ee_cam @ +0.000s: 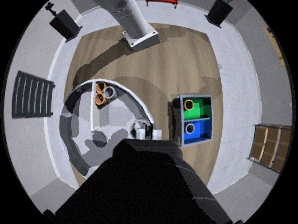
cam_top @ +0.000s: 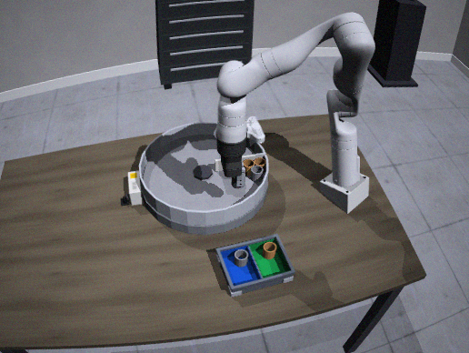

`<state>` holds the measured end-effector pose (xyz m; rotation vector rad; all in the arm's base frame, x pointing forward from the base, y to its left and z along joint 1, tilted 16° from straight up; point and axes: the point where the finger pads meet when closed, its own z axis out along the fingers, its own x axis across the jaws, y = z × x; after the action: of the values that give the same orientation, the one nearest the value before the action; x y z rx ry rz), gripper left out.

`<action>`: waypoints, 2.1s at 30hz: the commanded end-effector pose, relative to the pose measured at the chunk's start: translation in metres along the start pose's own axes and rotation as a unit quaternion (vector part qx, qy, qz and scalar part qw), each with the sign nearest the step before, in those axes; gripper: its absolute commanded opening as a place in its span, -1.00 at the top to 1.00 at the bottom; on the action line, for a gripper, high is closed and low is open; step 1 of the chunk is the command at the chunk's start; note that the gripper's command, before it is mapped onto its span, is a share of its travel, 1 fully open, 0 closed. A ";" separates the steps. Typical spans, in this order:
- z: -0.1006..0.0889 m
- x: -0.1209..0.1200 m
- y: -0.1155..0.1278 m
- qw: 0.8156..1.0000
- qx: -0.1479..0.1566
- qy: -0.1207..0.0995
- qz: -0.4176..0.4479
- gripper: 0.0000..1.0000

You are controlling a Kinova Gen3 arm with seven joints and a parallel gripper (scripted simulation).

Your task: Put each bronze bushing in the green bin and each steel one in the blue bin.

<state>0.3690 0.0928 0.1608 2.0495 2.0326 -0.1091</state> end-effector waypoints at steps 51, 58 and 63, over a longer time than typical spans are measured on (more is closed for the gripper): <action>0.003 0.208 0.048 1.000 -0.002 -0.006 -0.008 1.00; 0.017 0.208 0.048 1.000 -0.002 -0.006 -0.008 1.00; 0.027 0.208 0.048 1.000 -0.002 -0.006 -0.008 1.00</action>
<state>0.4240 0.2911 0.0943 2.0236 2.0462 -0.1140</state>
